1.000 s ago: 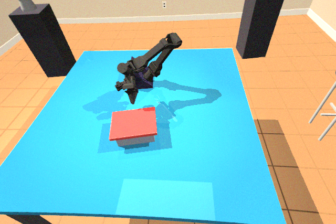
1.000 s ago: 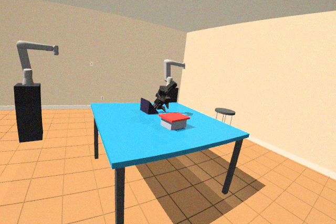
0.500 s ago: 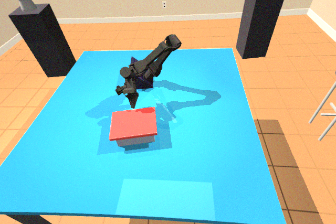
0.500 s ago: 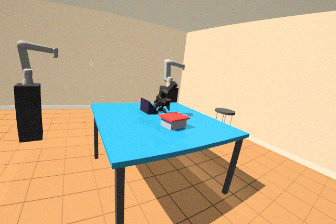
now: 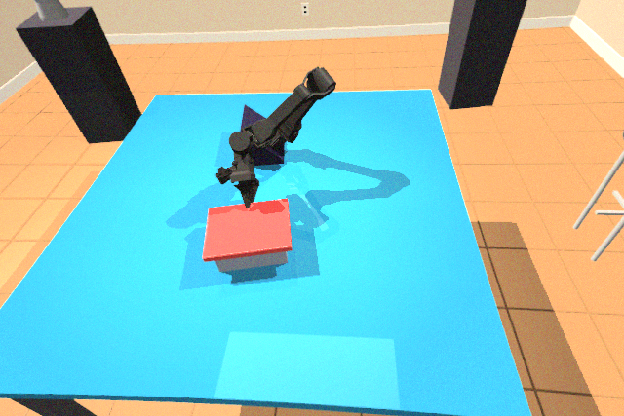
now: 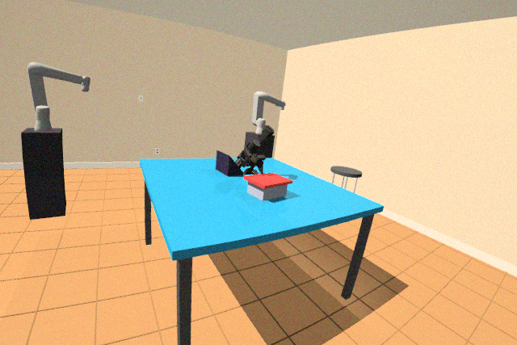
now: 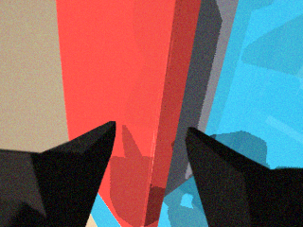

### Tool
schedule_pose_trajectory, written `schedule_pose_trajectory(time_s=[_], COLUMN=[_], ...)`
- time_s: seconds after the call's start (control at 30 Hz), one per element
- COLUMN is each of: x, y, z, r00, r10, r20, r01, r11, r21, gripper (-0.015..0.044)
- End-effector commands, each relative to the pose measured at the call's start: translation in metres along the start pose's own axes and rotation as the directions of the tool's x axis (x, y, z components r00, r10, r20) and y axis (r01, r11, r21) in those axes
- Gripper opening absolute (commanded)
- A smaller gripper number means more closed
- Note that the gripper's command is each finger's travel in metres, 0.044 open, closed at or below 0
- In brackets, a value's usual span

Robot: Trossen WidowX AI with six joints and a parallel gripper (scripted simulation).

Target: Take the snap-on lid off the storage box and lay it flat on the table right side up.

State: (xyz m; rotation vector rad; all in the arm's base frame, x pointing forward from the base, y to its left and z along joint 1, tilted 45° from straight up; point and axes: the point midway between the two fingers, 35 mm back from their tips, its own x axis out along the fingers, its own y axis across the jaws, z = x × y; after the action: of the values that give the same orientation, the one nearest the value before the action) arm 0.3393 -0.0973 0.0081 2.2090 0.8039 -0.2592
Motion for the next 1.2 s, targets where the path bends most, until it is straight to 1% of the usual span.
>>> schedule_pose_trajectory(time_s=[0.0, 0.03, 0.4, 0.53, 1.17], x=[0.0027, 0.0027, 0.0027, 0.0027, 0.0003], y=[-0.0002, -0.0002, -0.0002, -0.0002, 0.0023], z=[0.0003, 0.0003, 0.0003, 0.0003, -0.0003], r00=[1.0, 1.0, 1.0, 1.0, 1.0], r10=[0.003, 0.003, 0.003, 0.003, 0.002], r20=[0.003, 0.003, 0.003, 0.003, -0.001], r01=[-0.003, -0.003, -0.003, -0.003, -0.002], r11=[1.0, 1.0, 1.0, 1.0, 1.0], r21=[0.007, 0.007, 0.007, 0.007, 0.003], gripper=[0.0209, 0.0183, 0.0109, 0.0004, 0.0])
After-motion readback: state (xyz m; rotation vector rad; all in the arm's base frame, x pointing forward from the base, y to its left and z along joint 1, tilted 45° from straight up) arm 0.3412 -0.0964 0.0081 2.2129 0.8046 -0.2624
